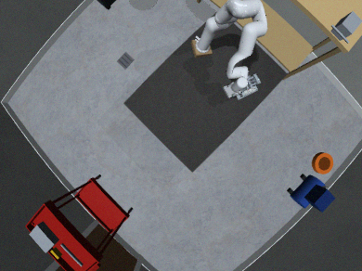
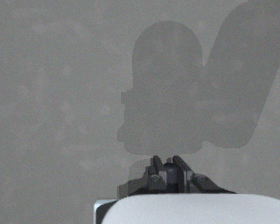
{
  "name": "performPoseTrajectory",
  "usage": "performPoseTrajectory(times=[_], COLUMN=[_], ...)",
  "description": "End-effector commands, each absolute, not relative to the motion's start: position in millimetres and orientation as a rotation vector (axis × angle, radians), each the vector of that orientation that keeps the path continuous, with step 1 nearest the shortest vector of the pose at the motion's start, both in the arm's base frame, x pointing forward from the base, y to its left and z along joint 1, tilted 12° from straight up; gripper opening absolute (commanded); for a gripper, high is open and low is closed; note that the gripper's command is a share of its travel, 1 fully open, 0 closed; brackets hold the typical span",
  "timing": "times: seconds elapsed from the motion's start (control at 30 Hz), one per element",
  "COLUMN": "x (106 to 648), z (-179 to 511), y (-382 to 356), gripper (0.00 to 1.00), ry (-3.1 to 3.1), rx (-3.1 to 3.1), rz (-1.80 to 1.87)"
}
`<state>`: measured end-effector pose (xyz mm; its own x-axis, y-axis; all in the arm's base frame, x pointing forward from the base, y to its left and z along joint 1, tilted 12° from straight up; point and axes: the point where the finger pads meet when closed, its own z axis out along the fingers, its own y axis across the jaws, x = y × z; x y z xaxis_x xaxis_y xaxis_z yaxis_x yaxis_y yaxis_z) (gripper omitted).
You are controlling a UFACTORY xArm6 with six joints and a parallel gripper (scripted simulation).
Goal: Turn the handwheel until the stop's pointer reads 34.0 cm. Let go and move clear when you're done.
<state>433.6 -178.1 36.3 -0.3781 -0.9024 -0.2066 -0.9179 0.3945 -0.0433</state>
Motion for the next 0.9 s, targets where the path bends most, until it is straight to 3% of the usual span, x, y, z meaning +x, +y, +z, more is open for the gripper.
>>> performPoseTrajectory(times=[0.0, 0.87], x=[440, 460], z=[38, 60], y=[-181, -194], gripper=[0.06, 0.06], ry=[2.451, 2.451], rx=[-1.622, -1.622], rz=[0.108, 0.108])
